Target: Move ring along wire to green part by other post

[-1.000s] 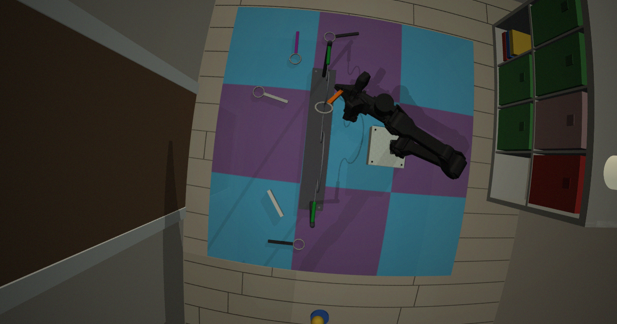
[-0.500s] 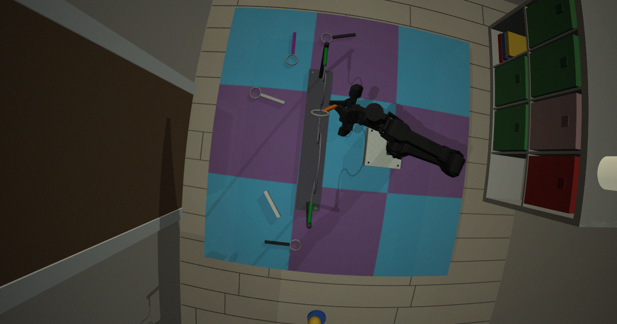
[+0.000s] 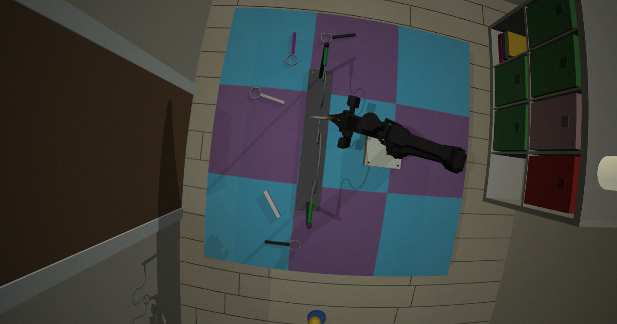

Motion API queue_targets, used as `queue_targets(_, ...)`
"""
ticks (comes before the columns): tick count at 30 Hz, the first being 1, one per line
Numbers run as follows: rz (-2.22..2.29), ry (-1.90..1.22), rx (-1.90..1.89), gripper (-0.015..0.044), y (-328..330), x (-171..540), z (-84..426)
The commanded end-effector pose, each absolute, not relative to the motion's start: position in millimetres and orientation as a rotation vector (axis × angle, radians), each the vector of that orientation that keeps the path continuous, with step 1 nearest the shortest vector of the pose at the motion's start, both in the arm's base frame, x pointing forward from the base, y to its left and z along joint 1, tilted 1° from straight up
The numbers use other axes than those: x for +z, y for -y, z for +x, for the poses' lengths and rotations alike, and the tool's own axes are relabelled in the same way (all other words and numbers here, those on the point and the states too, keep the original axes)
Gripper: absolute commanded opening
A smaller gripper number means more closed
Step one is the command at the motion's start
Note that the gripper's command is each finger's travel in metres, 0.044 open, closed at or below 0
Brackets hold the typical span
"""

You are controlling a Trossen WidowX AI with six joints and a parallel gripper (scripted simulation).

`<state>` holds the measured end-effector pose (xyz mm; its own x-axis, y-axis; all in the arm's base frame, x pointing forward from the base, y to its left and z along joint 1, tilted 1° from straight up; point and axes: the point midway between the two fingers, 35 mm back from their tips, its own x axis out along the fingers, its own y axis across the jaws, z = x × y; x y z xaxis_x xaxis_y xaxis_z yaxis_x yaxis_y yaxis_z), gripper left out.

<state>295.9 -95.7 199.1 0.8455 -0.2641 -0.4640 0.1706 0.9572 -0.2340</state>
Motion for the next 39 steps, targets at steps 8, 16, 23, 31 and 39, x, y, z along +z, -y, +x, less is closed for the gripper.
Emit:
queue_targets(8,-0.064,-0.515,-0.205,-0.015,73,199,297)
queue_targets(16,-0.019,-0.516,-0.194,-0.015,60,199,298)
queue_targets(23,0.002,-0.516,-0.188,-0.015,50,199,299)
queue_targets(31,0.031,-0.515,-0.18,-0.015,39,199,299)
queue_targets(39,0.09,-0.516,-0.164,-0.015,25,200,300)
